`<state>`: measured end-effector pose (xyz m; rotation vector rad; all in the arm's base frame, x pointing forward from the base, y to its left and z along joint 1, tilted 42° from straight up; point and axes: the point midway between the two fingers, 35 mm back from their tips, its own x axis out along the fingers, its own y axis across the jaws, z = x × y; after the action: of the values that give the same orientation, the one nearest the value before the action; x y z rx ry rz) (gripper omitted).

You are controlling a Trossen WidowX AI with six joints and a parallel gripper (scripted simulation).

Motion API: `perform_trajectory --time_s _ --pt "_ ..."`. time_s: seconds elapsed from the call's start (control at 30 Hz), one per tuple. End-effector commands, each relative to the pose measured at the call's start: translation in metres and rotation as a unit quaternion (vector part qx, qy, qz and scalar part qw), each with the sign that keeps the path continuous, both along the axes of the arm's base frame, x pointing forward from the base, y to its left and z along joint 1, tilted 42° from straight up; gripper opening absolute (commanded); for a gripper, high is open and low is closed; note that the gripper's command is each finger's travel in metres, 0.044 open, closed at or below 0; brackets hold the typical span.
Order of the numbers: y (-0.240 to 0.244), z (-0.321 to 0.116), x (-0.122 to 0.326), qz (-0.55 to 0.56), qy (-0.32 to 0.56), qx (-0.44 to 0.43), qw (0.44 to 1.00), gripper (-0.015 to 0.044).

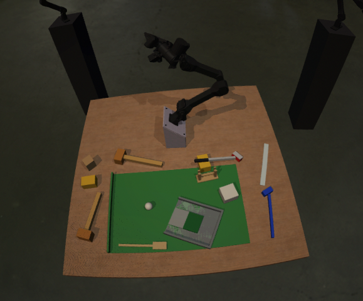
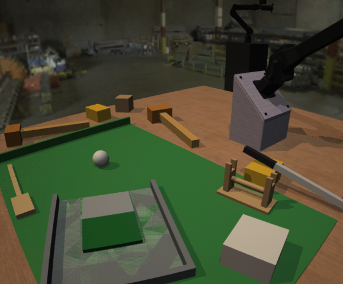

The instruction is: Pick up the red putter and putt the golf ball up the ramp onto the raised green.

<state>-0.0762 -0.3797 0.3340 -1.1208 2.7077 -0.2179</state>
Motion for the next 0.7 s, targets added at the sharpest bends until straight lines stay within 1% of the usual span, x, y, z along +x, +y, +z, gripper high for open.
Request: perform_trajectory --time_s 0.0,0.17,0.33,0.5,0.67 --pt "-0.012 -0.017 0.068 0.115 -0.052 0.000 0.992 0.0440" --pt "-0.008 -0.038 0.152 0.241 -0.119 0.015 0.963 0.0440" --pt "0.017 -0.060 0.233 0.354 -0.193 0.052 0.914 0.0440" --pt "0.062 -0.082 0.306 0.448 -0.264 0.108 0.847 0.0440" --pt "0.123 -0.104 0.368 0.518 -0.327 0.181 0.769 0.0440"
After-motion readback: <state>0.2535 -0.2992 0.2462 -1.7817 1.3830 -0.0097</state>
